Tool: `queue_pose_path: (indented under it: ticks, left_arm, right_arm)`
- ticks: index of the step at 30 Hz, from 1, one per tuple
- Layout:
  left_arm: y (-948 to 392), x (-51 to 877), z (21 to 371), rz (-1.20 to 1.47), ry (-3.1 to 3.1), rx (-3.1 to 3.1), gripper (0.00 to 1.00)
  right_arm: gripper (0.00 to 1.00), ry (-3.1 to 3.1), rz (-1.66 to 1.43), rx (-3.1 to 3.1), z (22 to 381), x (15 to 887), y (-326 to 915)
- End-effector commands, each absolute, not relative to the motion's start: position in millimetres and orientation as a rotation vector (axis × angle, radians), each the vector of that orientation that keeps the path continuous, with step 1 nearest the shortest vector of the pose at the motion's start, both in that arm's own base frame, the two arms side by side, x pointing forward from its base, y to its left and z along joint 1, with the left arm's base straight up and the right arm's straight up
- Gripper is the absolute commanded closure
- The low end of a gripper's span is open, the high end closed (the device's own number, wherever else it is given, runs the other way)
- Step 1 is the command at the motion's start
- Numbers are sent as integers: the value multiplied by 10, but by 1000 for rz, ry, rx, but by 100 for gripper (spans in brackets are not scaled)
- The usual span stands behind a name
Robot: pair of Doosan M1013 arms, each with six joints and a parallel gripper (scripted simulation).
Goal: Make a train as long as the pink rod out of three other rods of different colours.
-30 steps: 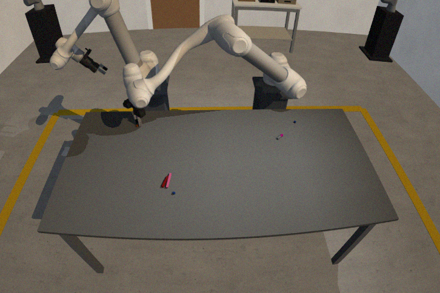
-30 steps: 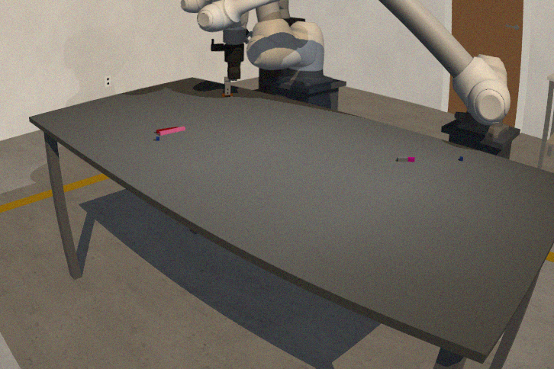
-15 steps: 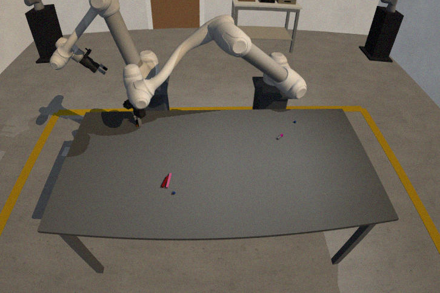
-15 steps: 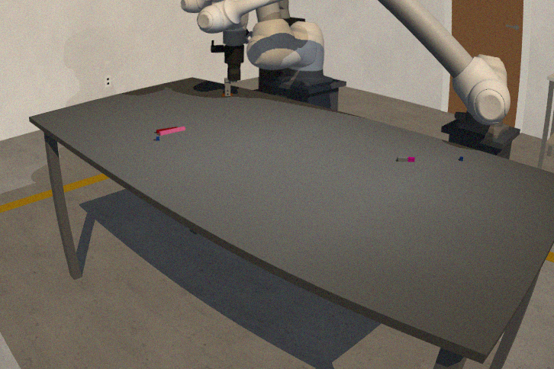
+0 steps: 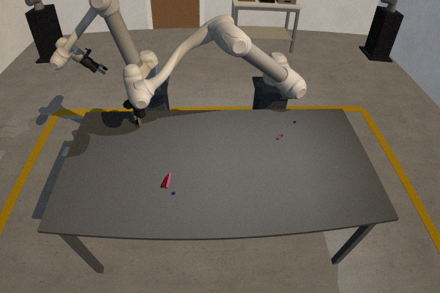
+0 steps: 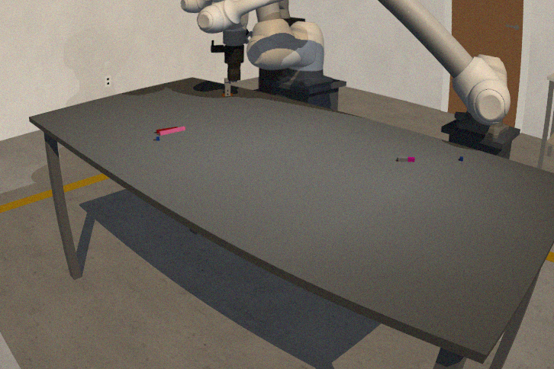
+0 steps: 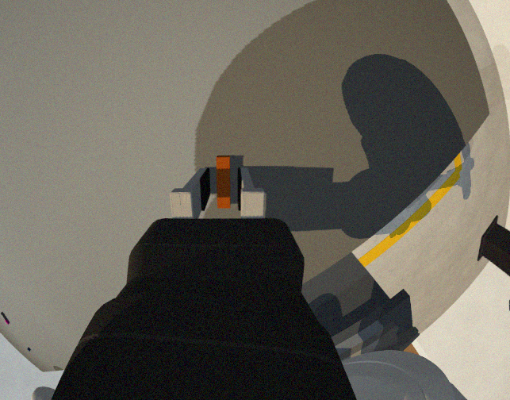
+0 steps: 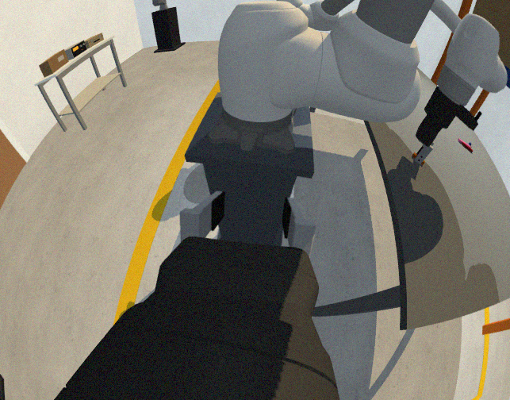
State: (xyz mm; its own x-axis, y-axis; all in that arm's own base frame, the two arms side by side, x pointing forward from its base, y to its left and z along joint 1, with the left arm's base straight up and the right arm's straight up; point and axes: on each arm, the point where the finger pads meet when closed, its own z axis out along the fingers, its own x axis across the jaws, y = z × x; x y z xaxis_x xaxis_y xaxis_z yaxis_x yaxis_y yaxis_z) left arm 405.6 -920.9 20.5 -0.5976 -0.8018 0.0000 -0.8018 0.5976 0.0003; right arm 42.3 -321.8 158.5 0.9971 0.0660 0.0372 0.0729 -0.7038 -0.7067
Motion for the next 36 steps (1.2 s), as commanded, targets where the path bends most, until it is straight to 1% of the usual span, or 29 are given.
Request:
queue_pose_path:
  ticks: [1, 17, 18, 36]
  left_arm:
    - [-9214, 4059, 223, 3, -2808, 1409, 46]
    - [-9214, 4059, 223, 3, -2808, 1409, 46]
    - [-9214, 4059, 223, 3, -2808, 1409, 76]
    - [-9214, 4059, 223, 3, -2808, 1409, 76]
  right_arm:
    - [0, -96, -12, -2354, 1588, 423, -3221]
    - [0, -96, -12, -2354, 1588, 423, -3221]
    - [0, -96, -12, -2354, 1588, 423, -3221]
    - [0, -96, -12, -2354, 1588, 423, -3221]
